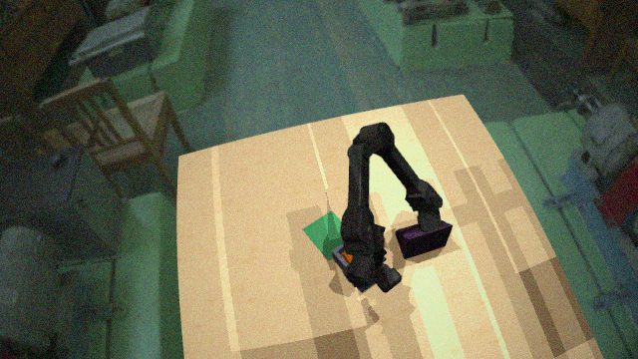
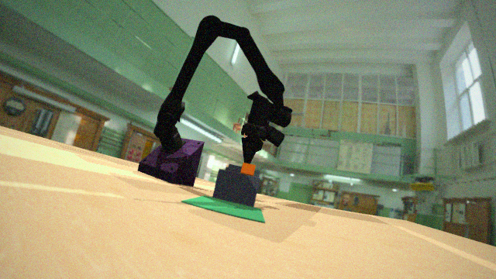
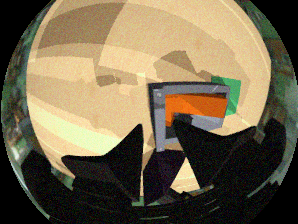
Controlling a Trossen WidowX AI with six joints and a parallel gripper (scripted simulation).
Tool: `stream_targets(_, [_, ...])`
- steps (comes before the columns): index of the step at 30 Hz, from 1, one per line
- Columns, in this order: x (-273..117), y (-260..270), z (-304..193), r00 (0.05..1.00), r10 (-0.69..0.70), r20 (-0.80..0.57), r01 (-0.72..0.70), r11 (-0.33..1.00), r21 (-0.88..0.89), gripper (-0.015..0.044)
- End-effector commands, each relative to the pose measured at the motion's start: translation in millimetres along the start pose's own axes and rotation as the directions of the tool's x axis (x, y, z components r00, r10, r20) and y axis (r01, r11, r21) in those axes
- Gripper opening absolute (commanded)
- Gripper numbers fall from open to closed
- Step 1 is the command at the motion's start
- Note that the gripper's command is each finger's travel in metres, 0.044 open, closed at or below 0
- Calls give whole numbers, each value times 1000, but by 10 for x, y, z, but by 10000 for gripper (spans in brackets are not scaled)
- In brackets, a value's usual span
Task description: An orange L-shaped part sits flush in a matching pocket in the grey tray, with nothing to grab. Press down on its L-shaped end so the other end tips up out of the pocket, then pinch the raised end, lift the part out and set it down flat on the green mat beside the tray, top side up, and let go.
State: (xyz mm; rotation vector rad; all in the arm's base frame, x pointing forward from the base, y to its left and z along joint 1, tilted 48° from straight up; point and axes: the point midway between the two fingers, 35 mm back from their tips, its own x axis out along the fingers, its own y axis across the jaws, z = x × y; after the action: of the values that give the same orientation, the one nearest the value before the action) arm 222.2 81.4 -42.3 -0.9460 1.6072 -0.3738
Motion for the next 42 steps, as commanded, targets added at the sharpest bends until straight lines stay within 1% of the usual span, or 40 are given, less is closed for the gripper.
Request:
stream_targets(1, [-508, -63, -18, 1000, 10, 17, -10, 1000, 11, 180])
stream_targets(42, [-493, -68, -17, 1000, 6, 18, -6, 1000, 7, 180])
